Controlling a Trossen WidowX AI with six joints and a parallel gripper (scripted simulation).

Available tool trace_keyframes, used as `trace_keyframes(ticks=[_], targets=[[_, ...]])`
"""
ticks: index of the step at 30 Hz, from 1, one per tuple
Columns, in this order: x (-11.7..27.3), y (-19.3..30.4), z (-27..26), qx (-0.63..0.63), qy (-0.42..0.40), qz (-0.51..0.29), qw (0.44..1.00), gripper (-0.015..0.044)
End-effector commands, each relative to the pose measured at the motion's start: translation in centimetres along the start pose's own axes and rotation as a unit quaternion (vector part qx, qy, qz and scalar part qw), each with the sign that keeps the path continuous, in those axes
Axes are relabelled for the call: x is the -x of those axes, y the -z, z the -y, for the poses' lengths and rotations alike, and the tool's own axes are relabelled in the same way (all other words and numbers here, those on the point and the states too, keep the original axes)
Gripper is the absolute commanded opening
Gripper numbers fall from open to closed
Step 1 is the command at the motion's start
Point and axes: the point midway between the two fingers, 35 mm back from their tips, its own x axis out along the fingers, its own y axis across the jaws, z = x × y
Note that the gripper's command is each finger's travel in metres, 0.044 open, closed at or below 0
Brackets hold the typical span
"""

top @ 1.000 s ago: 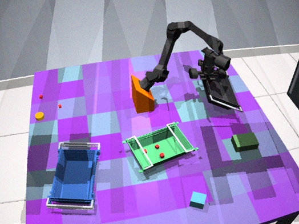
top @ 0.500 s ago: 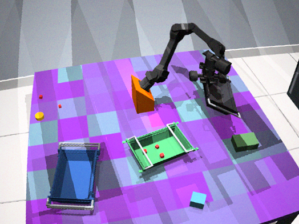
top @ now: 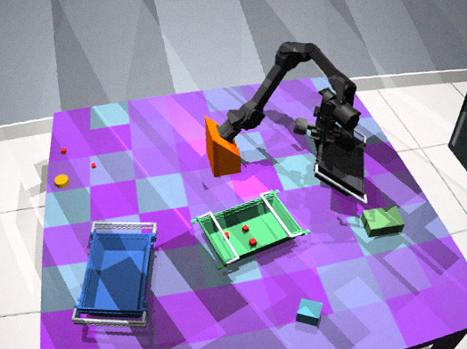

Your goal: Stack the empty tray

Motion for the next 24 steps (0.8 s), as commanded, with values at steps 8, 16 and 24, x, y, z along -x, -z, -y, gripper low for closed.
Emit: trace_keyframes(ticks=[8, 16, 24], targets=[[0.3, 4.6, -0.7, -0.065, -0.006, -0.010, 0.998, 0.0000], [0.4, 7.7, -1.9, -0.114, -0.012, -0.011, 0.993, 0.0000], [0.5, 10.8, -3.5, -0.163, -0.014, -0.011, 0.986, 0.0000]])
